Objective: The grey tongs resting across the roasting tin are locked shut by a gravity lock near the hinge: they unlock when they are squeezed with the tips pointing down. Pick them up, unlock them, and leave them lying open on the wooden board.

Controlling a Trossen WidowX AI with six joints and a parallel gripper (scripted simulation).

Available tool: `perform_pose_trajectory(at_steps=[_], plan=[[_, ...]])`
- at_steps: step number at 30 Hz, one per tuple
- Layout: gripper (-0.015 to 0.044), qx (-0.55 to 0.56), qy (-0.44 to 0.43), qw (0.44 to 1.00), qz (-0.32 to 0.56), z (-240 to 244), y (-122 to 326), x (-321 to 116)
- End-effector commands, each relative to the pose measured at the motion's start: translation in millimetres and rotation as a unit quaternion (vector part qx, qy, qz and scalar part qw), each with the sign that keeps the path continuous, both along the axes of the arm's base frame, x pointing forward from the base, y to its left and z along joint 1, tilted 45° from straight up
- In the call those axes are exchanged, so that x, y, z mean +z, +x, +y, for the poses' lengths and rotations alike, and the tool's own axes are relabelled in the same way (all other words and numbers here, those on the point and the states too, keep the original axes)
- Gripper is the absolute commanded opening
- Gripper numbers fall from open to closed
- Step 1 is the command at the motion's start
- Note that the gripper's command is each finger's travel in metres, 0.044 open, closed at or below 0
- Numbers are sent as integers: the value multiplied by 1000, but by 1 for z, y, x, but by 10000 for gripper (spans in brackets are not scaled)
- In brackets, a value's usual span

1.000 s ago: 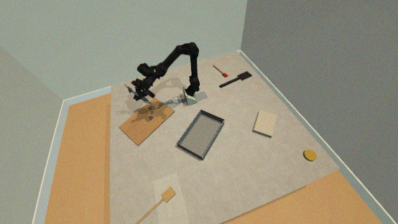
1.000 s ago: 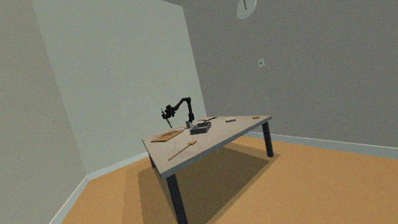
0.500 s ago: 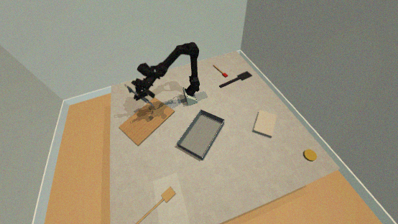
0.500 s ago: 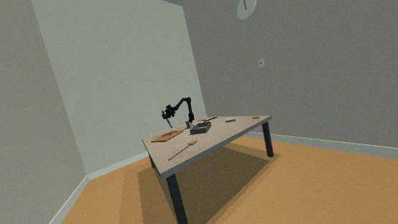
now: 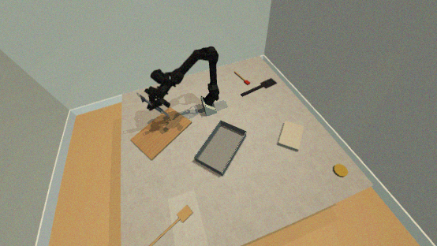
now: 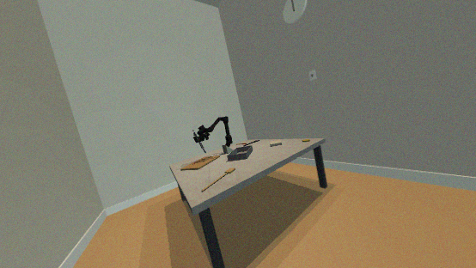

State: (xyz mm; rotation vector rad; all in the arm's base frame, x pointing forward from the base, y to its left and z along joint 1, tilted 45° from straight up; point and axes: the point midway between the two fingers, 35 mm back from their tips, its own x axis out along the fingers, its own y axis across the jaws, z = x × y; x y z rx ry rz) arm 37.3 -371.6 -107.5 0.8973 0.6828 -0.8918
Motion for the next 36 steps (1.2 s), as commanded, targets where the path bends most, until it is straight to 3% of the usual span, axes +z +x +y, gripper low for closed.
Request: perform_pose_trajectory(at_steps=[1, 36], plan=[[-150, 3, 12, 1000, 4, -5, 1, -5], [-150, 66, 222, 970, 77, -8, 14, -62]])
